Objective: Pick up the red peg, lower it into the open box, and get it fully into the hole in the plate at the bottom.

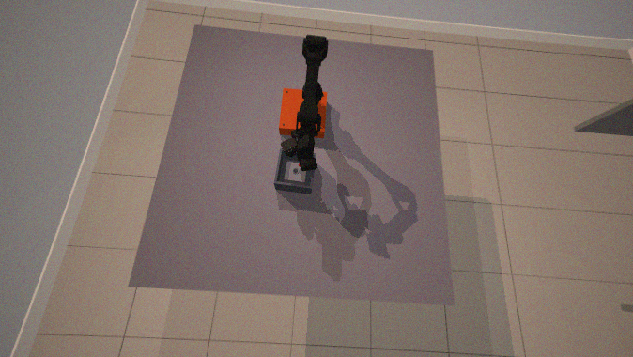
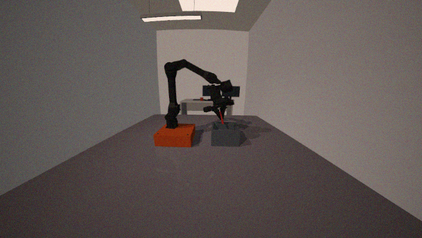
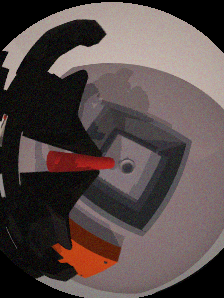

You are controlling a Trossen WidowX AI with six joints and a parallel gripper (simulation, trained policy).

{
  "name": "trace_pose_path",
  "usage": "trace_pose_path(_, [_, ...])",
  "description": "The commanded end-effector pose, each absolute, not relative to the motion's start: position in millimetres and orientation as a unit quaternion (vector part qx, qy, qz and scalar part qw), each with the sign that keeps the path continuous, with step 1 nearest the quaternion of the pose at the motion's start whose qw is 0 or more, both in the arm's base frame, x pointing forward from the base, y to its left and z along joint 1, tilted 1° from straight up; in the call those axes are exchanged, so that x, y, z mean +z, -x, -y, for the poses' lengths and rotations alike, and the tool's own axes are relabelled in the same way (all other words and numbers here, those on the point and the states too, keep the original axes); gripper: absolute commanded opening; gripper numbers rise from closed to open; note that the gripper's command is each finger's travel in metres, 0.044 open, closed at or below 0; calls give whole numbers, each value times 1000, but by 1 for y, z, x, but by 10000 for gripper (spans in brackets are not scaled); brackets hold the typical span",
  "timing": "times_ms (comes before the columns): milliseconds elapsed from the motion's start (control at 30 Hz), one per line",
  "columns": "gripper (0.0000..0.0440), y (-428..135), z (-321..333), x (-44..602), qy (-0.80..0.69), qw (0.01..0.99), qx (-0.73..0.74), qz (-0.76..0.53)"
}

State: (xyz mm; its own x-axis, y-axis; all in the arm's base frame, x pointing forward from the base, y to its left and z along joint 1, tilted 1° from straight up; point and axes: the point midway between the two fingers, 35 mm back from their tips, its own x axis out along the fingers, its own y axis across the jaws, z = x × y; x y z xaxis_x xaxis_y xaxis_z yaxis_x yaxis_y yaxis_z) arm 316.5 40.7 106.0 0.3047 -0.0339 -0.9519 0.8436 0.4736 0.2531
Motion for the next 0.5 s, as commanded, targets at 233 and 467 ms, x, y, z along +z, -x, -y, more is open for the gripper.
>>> trace_pose_path(233, [20,-331,-30,83,-408,679,-322,-518])
trace_pose_path(467, [62,-336,-25,61,-394,672,-329,-534])
